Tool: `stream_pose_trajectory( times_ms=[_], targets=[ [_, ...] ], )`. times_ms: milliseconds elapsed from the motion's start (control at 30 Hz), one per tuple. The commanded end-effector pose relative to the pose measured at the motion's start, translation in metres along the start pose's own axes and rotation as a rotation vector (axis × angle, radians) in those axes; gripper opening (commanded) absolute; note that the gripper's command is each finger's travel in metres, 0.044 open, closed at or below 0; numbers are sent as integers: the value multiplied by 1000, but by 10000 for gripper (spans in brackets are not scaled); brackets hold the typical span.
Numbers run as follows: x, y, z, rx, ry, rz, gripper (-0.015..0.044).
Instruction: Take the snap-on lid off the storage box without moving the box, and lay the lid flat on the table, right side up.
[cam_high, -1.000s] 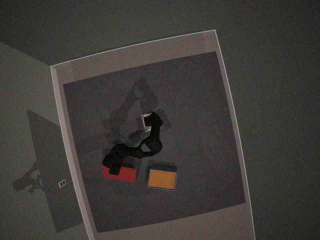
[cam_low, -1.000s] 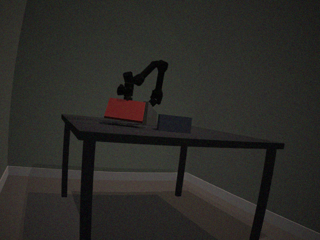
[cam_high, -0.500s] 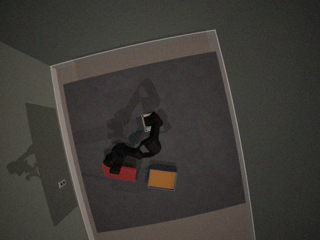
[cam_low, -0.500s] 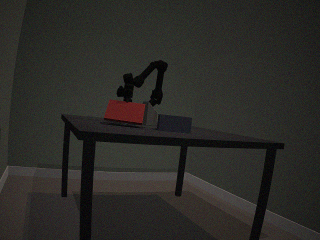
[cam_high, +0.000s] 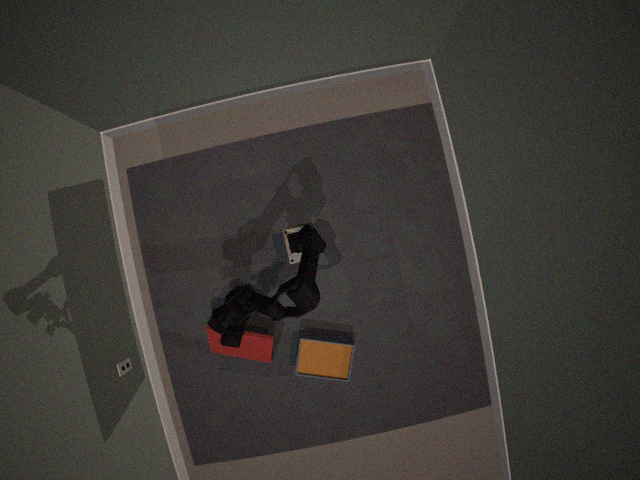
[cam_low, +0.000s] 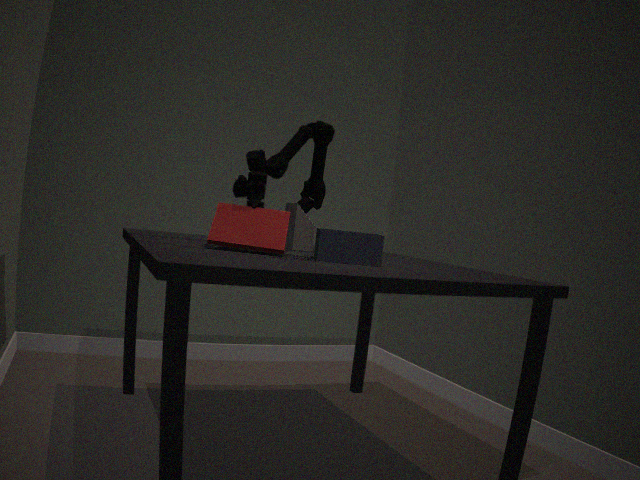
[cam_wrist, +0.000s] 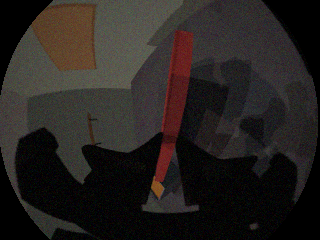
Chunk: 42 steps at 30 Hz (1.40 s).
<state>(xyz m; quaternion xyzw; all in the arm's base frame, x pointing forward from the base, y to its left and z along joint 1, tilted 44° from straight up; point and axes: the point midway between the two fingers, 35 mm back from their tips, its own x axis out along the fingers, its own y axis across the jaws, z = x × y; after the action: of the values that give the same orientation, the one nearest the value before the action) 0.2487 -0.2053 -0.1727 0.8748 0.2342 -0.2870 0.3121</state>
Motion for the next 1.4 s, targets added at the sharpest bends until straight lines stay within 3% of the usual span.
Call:
stream_pose_trajectory(
  times_ms=[0, 1367],
  targets=[
    [2, -1, 0, -1, -2, 4, 0],
    [23, -26, 0, -1, -1, 4, 0]
  ],
)
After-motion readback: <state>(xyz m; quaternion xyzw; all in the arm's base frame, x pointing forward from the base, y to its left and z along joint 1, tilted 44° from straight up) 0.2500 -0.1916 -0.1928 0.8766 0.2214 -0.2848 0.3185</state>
